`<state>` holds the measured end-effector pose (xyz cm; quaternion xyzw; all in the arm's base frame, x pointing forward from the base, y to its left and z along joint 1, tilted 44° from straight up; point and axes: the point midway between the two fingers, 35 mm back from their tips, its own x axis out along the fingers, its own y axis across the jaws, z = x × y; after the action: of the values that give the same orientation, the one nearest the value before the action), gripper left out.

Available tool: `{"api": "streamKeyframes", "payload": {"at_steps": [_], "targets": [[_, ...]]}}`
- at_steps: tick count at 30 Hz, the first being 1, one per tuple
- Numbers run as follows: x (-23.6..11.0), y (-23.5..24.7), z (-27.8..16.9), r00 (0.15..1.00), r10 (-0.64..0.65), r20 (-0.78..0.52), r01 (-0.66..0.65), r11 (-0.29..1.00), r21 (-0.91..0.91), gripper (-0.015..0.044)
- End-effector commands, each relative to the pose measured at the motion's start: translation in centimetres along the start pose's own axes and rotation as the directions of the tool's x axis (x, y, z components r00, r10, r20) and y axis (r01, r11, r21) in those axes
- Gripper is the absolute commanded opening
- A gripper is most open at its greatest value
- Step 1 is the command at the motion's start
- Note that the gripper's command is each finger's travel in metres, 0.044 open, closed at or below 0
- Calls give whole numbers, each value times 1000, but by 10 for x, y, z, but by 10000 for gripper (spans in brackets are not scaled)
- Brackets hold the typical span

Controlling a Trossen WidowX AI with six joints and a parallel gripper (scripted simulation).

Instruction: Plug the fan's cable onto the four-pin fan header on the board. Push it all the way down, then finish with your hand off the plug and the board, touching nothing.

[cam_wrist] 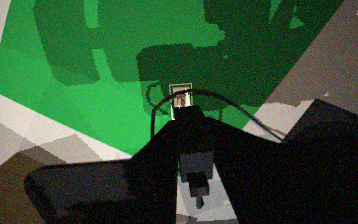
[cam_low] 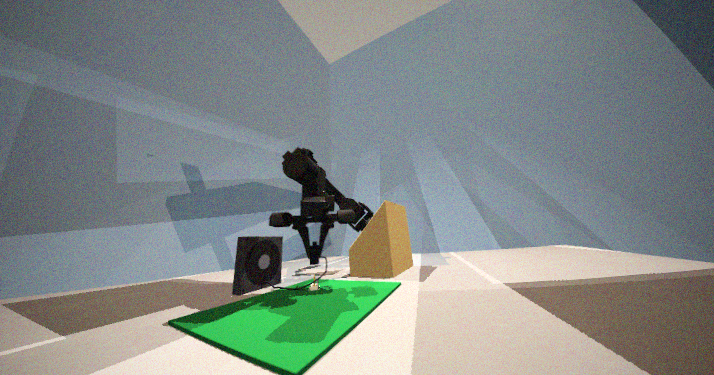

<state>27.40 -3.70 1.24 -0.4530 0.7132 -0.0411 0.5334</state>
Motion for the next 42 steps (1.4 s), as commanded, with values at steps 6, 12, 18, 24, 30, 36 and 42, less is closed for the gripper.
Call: {"api": "streamKeyframes", "payload": {"at_steps": [6, 12, 18, 24, 30, 36, 42], "targets": [[7, -2, 2, 1000, -3, -1, 3, 1000, 3, 0], [22, -2, 2, 1000, -3, -1, 3, 1000, 3, 0], [22, -2, 2, 1000, -3, -1, 3, 1000, 3, 0], [22, -1, 2, 1000, -3, -1, 3, 1000, 0, 0], [22, -1, 1, 1000, -3, -1, 3, 1000, -3, 0], [22, 0, 0, 1000, -3, -1, 3, 1000, -6, 0], [22, 0, 0, 1000, -3, -1, 3, 1000, -6, 0]]}}
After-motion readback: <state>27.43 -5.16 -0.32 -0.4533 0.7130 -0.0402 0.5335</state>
